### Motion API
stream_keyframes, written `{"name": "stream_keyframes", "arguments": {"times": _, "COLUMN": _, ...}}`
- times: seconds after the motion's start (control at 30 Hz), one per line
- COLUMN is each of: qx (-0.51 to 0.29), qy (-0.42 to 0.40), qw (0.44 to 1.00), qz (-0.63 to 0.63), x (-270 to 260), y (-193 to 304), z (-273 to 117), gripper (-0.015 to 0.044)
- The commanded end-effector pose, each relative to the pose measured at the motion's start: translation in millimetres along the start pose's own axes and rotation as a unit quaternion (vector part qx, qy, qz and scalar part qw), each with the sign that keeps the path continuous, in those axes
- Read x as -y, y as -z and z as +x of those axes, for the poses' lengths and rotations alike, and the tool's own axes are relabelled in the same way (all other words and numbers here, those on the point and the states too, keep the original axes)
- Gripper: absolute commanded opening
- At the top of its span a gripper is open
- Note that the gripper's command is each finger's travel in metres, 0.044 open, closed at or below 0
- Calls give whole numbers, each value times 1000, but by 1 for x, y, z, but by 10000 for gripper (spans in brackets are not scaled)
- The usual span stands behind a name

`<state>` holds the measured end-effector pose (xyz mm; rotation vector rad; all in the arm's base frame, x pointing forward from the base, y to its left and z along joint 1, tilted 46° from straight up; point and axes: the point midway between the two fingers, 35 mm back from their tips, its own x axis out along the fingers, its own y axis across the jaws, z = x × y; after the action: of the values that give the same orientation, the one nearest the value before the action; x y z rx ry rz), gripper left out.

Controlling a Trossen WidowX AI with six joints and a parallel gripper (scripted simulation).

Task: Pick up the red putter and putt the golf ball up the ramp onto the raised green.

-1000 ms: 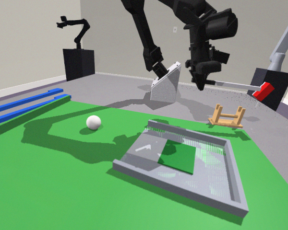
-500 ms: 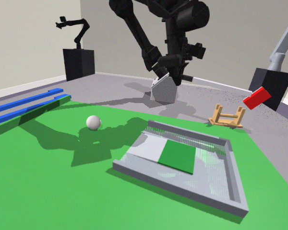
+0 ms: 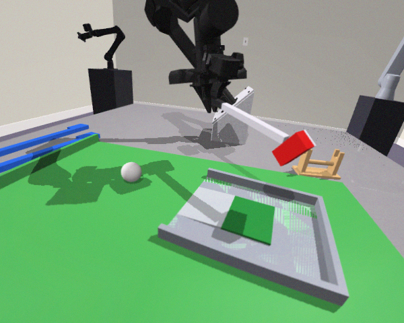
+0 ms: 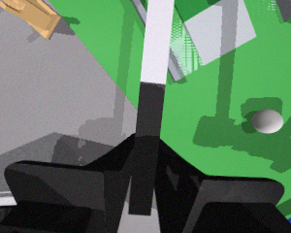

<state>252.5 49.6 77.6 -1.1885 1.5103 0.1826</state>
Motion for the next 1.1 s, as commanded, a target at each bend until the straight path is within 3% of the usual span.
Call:
{"name": "stream_keyframes", "arguments": {"times": 0.0, "qx": 0, "qy": 10, "qw": 998, "qz": 60, "x": 13, "y": 17, "z": -6, "gripper": 0}}
{"name": "stream_keyframes", "arguments": {"times": 0.4, "qx": -17, "qy": 40, "qw": 966, "qz": 256, "x": 46, "y": 83, "z": -19, "gripper": 0}}
{"name": "stream_keyframes", "arguments": {"times": 0.8, "qx": -32, "qy": 78, "qw": 894, "qz": 440, "x": 59, "y": 153, "z": -32, "gripper": 0}}
{"name": "stream_keyframes", "arguments": {"times": 1.07, "qx": -34, "qy": 83, "qw": 883, "qz": 462, "x": 60, "y": 162, "z": -32, "gripper": 0}}
